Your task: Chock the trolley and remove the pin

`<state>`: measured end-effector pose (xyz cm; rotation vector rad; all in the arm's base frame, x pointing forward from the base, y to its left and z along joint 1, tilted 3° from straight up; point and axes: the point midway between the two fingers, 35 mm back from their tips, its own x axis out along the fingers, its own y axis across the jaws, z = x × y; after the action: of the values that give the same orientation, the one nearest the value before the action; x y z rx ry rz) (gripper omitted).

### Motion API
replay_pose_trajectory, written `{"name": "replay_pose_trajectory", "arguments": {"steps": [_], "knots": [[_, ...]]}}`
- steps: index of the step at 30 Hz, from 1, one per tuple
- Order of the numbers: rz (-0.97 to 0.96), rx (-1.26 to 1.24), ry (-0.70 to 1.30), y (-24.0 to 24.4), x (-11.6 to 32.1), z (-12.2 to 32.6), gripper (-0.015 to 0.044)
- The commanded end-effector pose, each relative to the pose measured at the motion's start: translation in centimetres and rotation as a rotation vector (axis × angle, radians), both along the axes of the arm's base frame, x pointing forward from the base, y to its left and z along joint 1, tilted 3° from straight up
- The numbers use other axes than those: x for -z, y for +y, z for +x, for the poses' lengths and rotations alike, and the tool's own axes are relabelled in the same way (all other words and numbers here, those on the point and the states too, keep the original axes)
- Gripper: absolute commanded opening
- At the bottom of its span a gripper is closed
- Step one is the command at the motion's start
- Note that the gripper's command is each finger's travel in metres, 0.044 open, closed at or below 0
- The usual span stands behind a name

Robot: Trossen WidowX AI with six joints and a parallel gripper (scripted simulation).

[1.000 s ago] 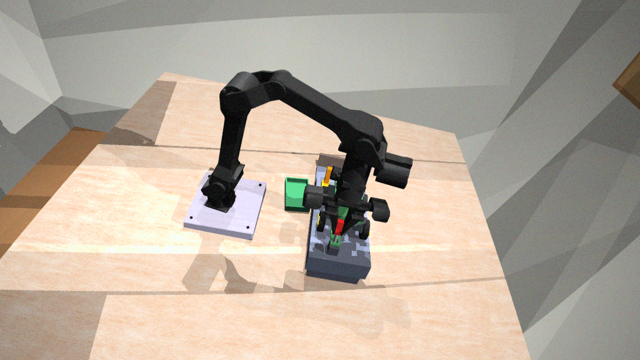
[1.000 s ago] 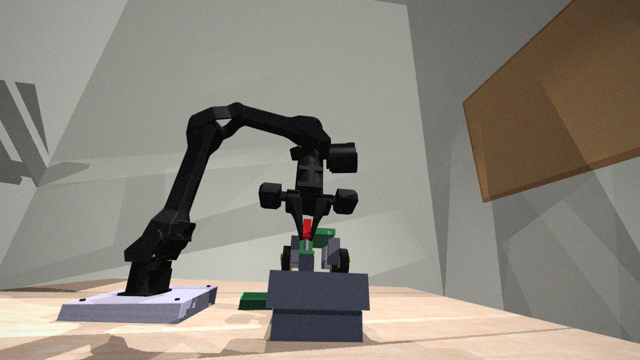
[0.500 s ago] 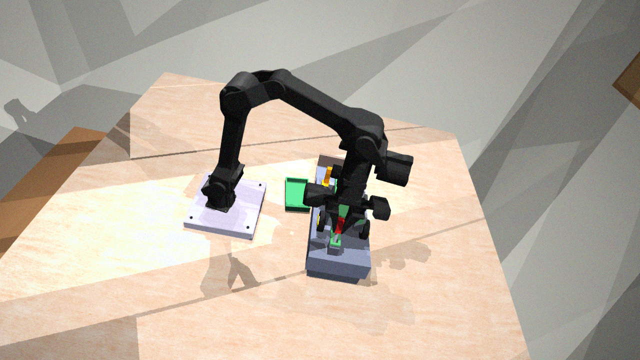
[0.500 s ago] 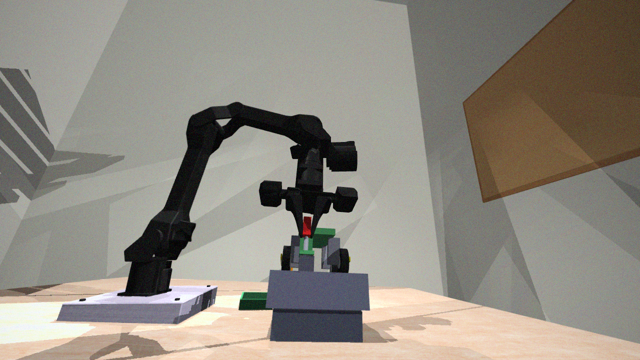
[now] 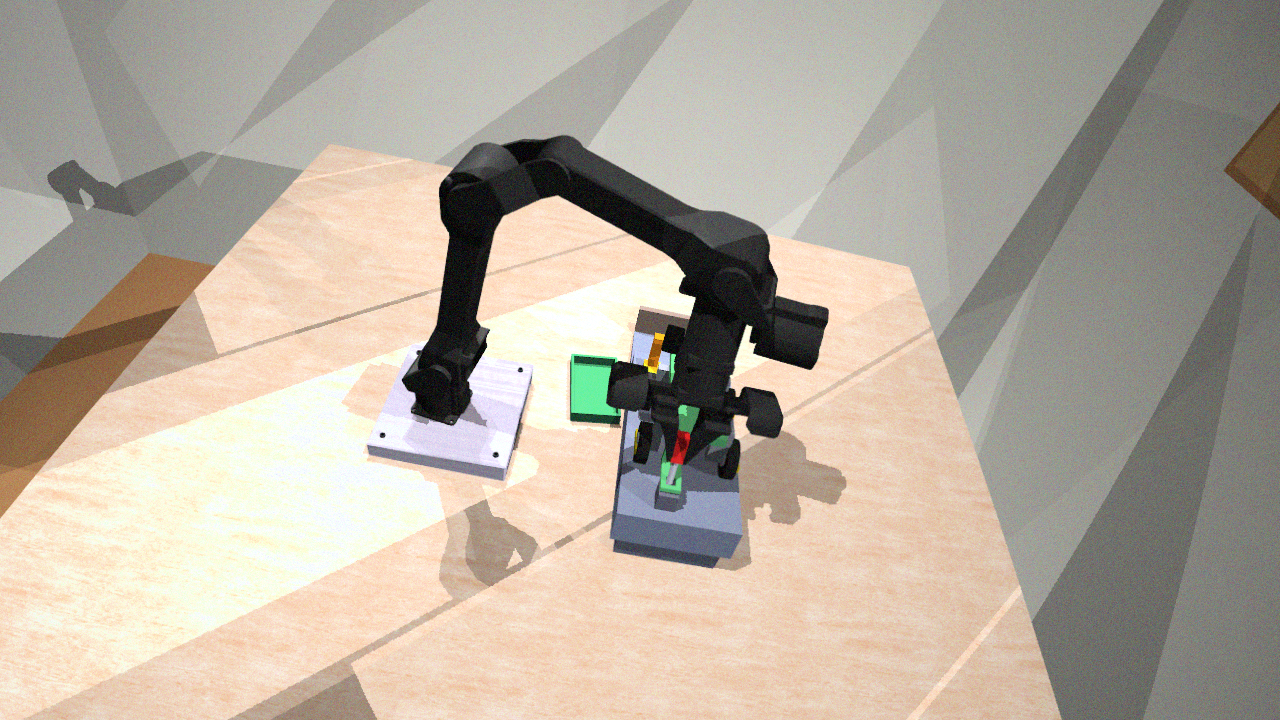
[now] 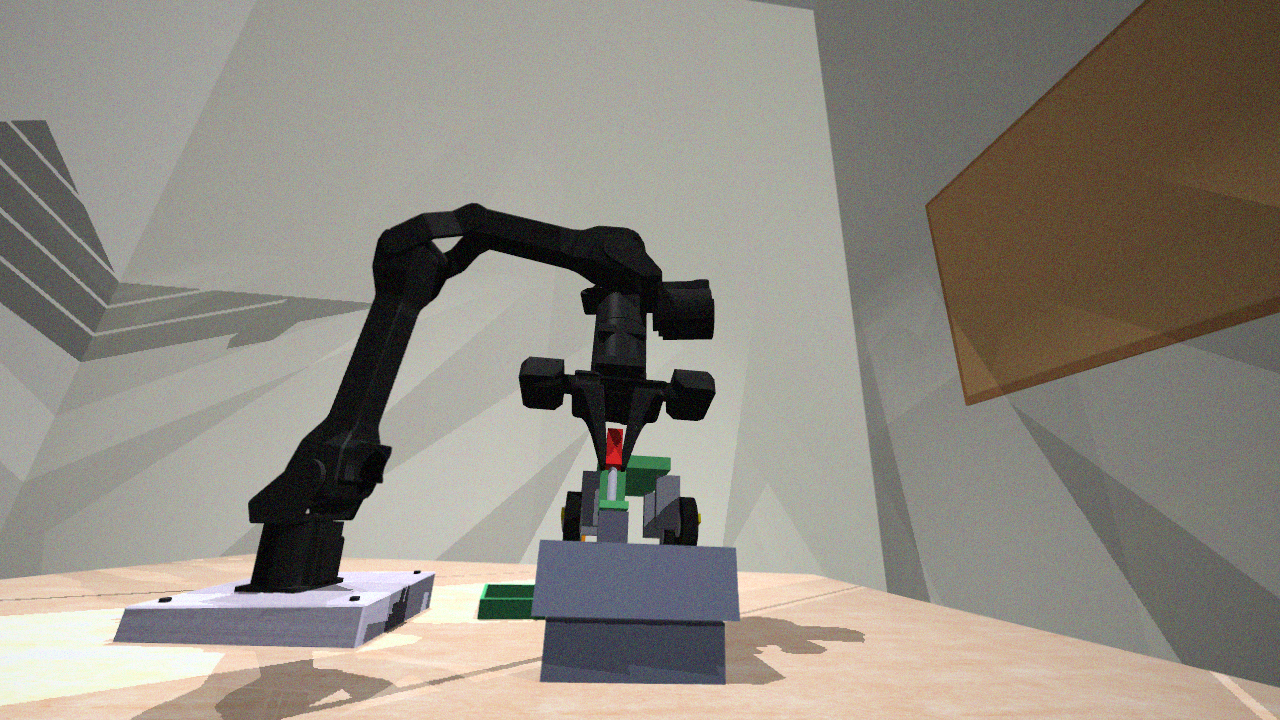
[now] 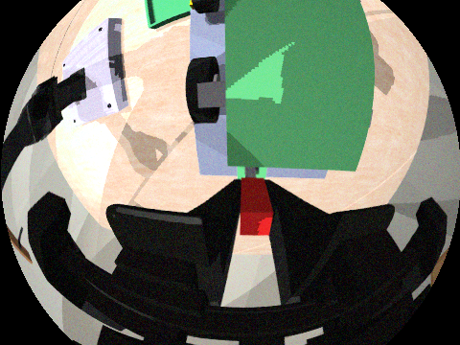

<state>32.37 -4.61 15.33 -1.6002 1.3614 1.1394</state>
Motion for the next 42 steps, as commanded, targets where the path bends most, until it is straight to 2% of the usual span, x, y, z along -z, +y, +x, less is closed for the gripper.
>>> {"name": "replay_pose_trajectory", "arguments": {"steps": [1,42], "knots": [[-0.001,0.003,-0.008,0.0,-0.6,0.0,0.0000],[-0.001,0.003,-0.008,0.4,-1.7,-0.1,0.0000]]}}
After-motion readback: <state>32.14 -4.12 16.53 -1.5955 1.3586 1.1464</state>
